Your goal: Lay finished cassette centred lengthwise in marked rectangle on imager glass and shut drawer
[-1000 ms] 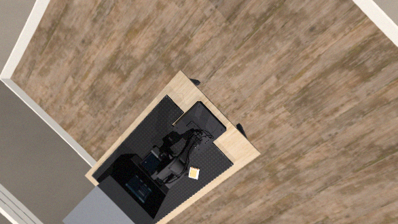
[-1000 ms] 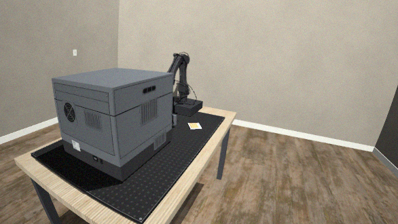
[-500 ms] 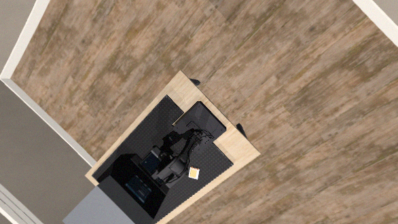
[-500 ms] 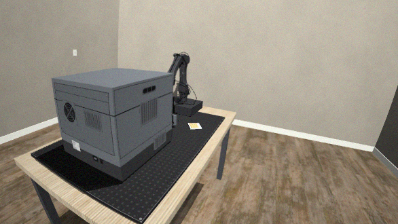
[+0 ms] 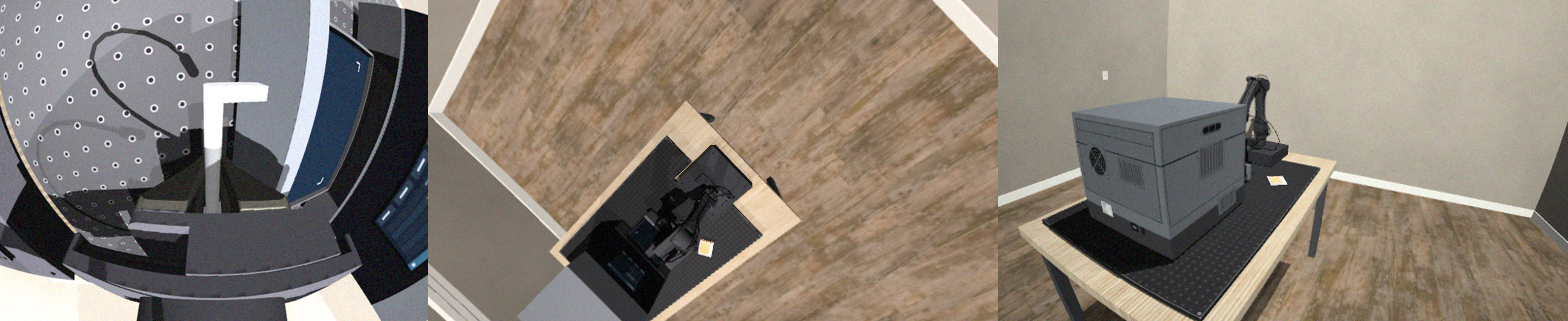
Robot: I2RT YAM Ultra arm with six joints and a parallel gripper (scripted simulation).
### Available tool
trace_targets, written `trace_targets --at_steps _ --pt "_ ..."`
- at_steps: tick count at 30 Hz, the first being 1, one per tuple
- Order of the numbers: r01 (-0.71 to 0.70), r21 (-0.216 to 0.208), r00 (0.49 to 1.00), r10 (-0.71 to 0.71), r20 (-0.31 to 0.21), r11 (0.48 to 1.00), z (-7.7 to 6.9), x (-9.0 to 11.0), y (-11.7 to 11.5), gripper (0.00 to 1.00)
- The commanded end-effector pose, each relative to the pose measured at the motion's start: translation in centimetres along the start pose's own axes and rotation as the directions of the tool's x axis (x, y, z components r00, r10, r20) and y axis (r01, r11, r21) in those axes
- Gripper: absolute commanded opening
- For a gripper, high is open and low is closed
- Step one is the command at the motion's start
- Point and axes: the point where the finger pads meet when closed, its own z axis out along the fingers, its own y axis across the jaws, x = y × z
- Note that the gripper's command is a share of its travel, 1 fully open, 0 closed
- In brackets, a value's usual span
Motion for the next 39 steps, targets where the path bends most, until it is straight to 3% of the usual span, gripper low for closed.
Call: trace_targets --at_steps 1,22,24,26,27,39 --pt "-0.007 -0.073 1.0 0.008 0.013 0.997 -1.0 0.1 2.4 0.0" --pt "-0.007 -0.073 1.0 0.008 0.013 0.997 -1.0 0.1 2.4 0.0" --pt "-0.004 -0.03 1.0 0.004 0.011 1.0 -1.5 0.1 0.2 0.0" --pt "-0.003 -0.037 1.0 0.003 0.012 0.999 -1.2 0.1 0.1 0.0" --pt "-0.003 -0.065 1.0 0.004 0.014 0.998 -0.5 0.0 0.6 0.0" --pt "0.0 -0.066 1.0 0.001 0.014 0.998 0.0 -0.2 -0.6 0.0"
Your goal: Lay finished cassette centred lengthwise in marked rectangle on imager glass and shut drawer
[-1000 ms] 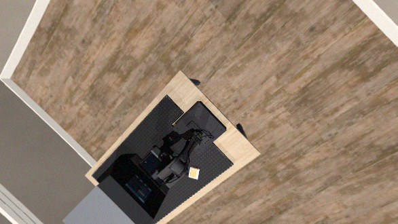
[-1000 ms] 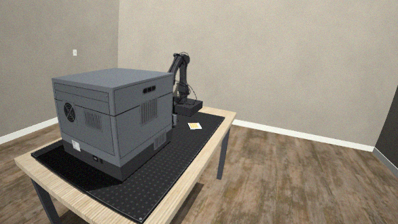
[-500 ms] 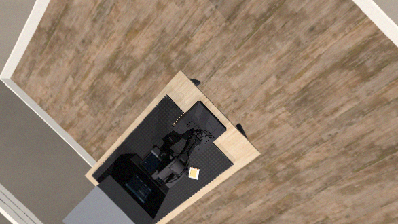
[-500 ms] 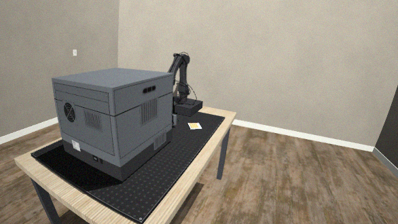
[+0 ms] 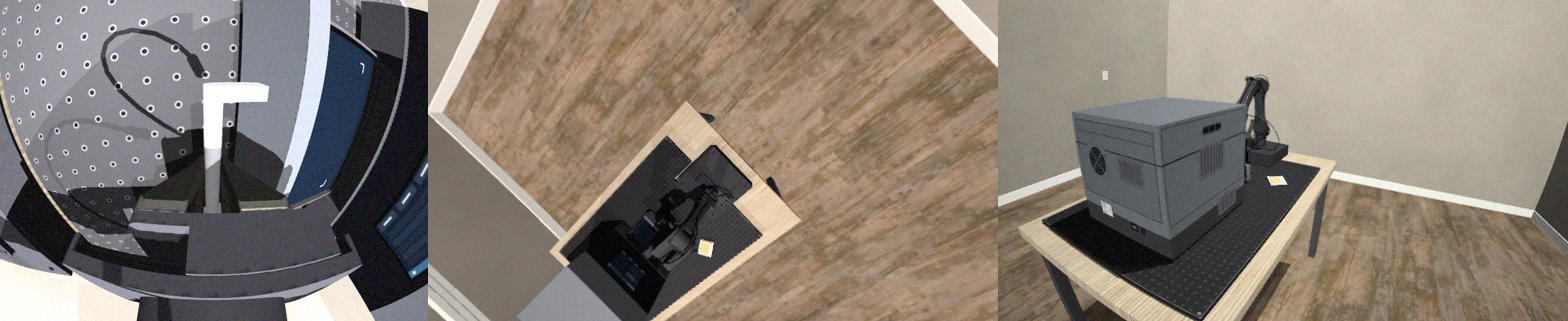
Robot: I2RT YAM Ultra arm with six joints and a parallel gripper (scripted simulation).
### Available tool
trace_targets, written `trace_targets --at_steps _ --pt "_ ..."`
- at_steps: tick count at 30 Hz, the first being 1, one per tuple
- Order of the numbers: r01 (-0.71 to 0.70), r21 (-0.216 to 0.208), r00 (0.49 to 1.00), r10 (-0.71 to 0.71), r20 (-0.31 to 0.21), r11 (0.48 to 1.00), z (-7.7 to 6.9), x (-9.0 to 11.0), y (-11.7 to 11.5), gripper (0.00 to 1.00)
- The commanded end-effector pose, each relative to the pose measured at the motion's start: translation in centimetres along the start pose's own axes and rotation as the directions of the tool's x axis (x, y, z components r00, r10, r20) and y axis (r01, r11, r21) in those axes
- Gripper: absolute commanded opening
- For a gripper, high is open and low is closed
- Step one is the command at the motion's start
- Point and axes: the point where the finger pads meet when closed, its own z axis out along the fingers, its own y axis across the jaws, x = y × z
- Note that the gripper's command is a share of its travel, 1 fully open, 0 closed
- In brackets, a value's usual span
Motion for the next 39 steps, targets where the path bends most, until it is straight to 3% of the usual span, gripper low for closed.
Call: trace_targets --at_steps 1,5,37,38,39 --pt "0.001 -0.033 1.0 0.0 0.011 0.999 -0.18 -0.17 -0.15 0.0" --pt "0.001 -0.01 1.0 -0.001 0.009 1.0 -0.83 -0.15 -0.65 0.0" --pt "0.001 -0.01 1.0 -0.001 0.009 1.0 -0.83 -0.15 -0.65 0.0" --pt "0.001 -0.01 1.0 -0.001 0.009 1.0 -0.83 -0.15 -0.65 0.35" --pt "0.001 -0.01 1.0 -0.001 0.009 1.0 -0.82 -0.15 -0.65 0.35"
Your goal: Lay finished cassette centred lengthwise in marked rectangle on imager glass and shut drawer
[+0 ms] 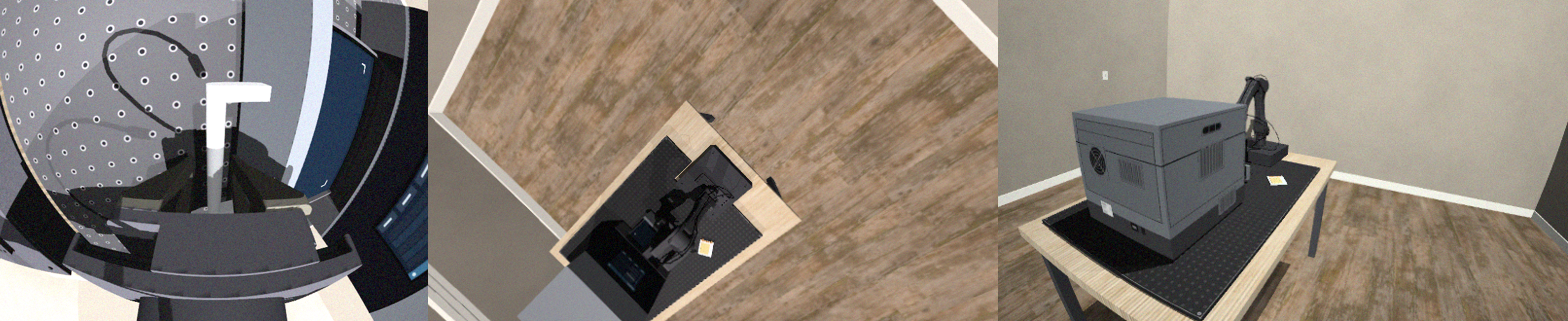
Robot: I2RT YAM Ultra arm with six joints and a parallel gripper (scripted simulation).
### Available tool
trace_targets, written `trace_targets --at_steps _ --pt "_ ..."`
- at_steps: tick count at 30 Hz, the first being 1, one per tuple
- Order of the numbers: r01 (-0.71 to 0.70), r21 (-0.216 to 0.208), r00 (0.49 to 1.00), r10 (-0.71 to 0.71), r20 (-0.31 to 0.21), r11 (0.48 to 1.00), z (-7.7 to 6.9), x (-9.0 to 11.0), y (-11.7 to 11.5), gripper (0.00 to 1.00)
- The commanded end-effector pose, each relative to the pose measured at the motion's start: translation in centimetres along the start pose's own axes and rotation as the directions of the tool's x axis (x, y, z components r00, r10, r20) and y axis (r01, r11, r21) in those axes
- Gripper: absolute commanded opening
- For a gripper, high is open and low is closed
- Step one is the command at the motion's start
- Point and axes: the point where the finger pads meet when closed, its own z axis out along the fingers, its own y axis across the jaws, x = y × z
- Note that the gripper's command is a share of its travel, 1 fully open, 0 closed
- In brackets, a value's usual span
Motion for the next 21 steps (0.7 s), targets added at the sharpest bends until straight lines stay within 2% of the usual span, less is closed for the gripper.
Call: trace_targets --at_steps 1,21 --pt "0.001 -0.006 1.0 -0.001 0.009 1.0 -0.91 -0.17 -0.45 0.35" --pt "-0.004 -0.019 1.0 0.004 0.004 1.0 -0.44 -0.01 0.27 0.35"
